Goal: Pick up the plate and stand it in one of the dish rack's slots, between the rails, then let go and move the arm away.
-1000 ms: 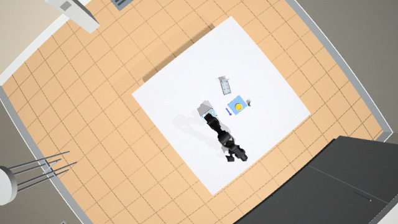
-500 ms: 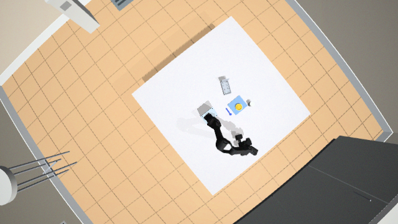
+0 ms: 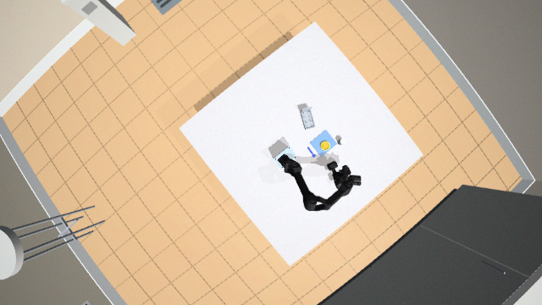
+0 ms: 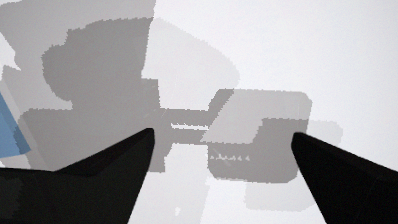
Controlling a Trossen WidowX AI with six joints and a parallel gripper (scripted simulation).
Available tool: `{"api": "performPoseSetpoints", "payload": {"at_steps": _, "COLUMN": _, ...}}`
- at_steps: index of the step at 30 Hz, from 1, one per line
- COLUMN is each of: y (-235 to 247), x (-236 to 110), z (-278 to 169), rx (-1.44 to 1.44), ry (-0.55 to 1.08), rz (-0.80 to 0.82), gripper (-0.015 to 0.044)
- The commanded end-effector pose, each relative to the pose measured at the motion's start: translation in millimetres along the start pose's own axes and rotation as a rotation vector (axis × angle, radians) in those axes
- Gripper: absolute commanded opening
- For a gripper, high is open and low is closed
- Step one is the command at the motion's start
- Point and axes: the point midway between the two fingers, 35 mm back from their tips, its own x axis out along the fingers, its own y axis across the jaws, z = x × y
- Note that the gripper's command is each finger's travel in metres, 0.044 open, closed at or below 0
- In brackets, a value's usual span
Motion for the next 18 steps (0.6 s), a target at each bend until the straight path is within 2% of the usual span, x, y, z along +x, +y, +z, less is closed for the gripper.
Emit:
{"api": "performPoseSetpoints", "payload": {"at_steps": 1, "y": 56, "x": -4, "z": 23, "rx": -0.069, "ry": 0.024, "rz": 0.054, "gripper": 0.0400}}
{"api": "performPoseSetpoints", "payload": {"at_steps": 11, "y": 191, "x": -39, "z": 40, "rx": -0.253, "ry": 0.064, "rz": -0.022, "gripper": 0.0400}}
{"api": "performPoseSetpoints", "payload": {"at_steps": 18, "y": 207, "x": -46, "z": 36, "rx": -0.280, "ry": 0.054, "rz": -0.051, "gripper": 0.0400}}
